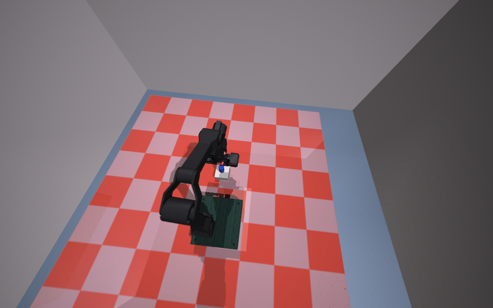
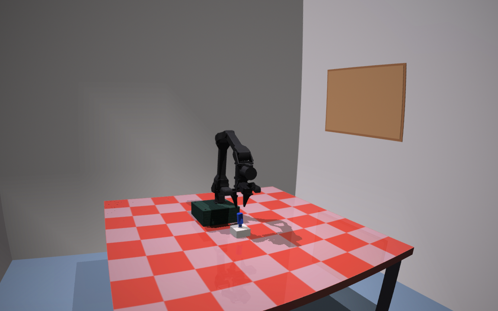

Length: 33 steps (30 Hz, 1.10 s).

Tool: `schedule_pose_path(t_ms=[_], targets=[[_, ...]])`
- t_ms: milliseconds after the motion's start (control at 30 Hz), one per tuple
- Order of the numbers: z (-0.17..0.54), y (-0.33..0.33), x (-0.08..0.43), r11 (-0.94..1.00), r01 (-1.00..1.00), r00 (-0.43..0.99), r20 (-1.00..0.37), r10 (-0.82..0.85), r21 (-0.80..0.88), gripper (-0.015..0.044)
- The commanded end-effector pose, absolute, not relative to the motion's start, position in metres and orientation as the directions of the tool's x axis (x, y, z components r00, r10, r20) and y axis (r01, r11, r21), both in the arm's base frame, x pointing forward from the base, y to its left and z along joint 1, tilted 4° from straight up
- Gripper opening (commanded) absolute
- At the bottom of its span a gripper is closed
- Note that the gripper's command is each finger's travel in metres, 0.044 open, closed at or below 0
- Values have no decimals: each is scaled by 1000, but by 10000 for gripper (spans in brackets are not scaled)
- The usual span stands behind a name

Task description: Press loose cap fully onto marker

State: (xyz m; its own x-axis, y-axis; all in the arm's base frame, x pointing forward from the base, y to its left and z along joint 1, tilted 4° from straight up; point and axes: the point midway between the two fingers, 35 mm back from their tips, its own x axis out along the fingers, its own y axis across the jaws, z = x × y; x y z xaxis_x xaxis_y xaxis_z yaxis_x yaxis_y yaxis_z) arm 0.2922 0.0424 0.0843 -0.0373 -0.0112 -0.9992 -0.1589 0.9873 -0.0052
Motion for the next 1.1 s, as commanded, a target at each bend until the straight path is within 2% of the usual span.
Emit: schedule_pose_path(t_ms=[0, 100, 1067], targets=[[82, 41, 291, 980, -197, -42, -999, -10, -2, 72], [82, 41, 291, 980, -197, -42, -999, -10, -2, 0], [58, 41, 290, 980, -197, -42, -999, -11, -2, 0]])
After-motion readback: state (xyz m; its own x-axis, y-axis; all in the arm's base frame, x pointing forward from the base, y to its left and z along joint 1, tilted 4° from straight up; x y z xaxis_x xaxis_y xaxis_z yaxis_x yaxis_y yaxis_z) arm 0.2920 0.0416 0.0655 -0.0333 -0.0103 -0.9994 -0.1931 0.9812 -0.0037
